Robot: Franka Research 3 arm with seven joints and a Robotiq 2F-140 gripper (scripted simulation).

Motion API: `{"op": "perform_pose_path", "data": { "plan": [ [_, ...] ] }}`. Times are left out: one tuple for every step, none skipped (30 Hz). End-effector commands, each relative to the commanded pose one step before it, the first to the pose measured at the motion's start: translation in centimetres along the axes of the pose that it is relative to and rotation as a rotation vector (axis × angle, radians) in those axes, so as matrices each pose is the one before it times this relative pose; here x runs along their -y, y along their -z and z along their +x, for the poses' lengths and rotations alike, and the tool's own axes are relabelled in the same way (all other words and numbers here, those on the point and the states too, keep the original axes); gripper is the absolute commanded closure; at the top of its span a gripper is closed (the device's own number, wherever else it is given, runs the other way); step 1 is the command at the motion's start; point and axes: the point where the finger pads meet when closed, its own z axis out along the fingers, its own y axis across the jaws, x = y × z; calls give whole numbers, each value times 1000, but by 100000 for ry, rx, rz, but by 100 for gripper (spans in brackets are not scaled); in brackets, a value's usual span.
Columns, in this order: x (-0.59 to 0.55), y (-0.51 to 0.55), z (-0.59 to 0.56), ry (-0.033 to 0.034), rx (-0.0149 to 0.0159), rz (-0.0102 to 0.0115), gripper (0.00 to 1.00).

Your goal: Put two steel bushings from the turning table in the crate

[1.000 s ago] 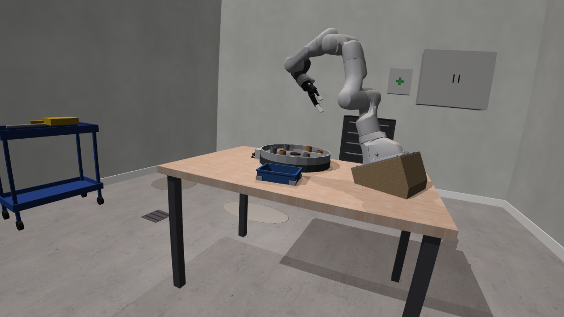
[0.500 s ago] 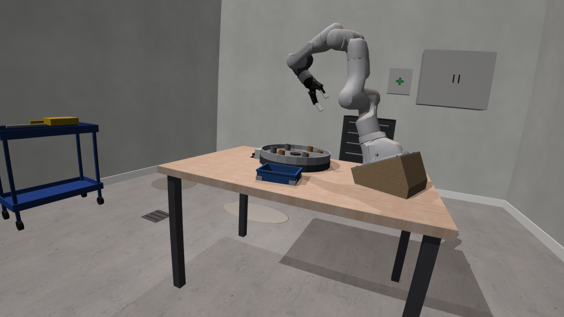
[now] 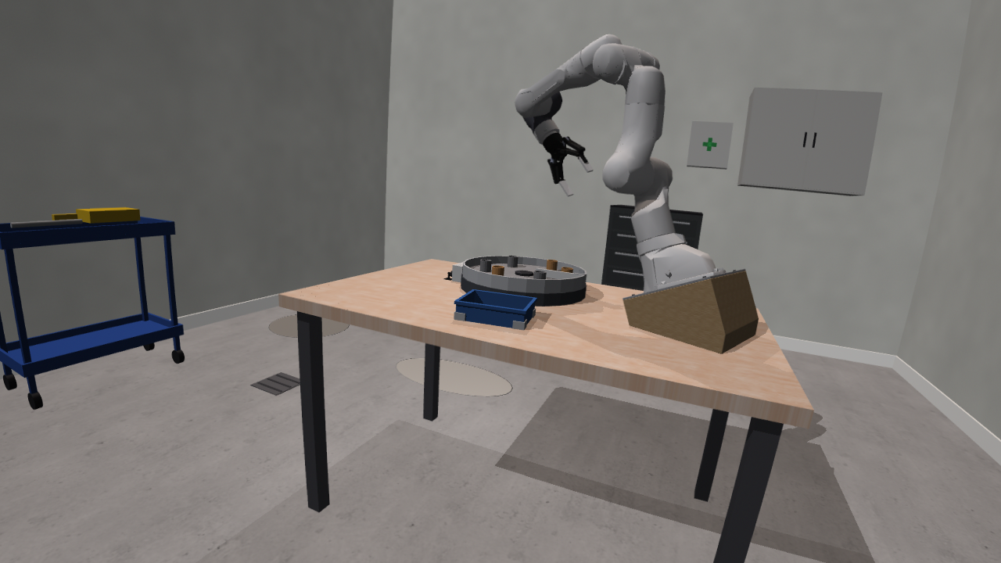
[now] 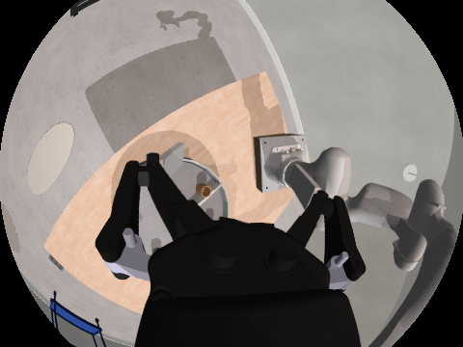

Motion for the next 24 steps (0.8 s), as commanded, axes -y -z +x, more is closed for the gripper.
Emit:
{"op": "perform_pose_path", "data": {
  "plan": [
    [-2,-124,410,16473,-1462,2653,0],
    [-110,-68,31,1857,-264,460,0],
    [-109,-70,28,1867,-268,458,0],
    [-107,-72,26,1878,-272,456,0],
    [-106,-74,23,1890,-275,454,0],
    [0,0,0,0,0,0,0],
    [0,0,0,0,0,0,0],
    [-265,-201,50,4913,-727,1159,0],
    [-97,-79,13,1865,-280,432,0],
    [-100,-85,10,1959,-296,449,0],
    [-98,-86,8,1961,-299,445,0],
    [-95,-88,5,1966,-302,442,0],
    [-93,-90,2,1971,-305,438,0],
    [-90,-92,-1,1979,-309,436,0],
    [-88,-94,-4,1988,-312,433,0],
    [-85,-96,-6,1995,-316,431,0],
    [-83,-99,-9,2011,-321,429,0],
    [-81,-101,-12,2022,-325,427,0],
    [-78,-103,-14,2034,-329,426,0],
    [-75,-105,-17,2046,-334,424,0],
    [-72,-107,-19,2058,-338,422,0],
    [-69,-110,-22,2070,-342,420,0],
    [0,0,0,0,0,0,0],
    [0,0,0,0,0,0,0]
  ]
}}
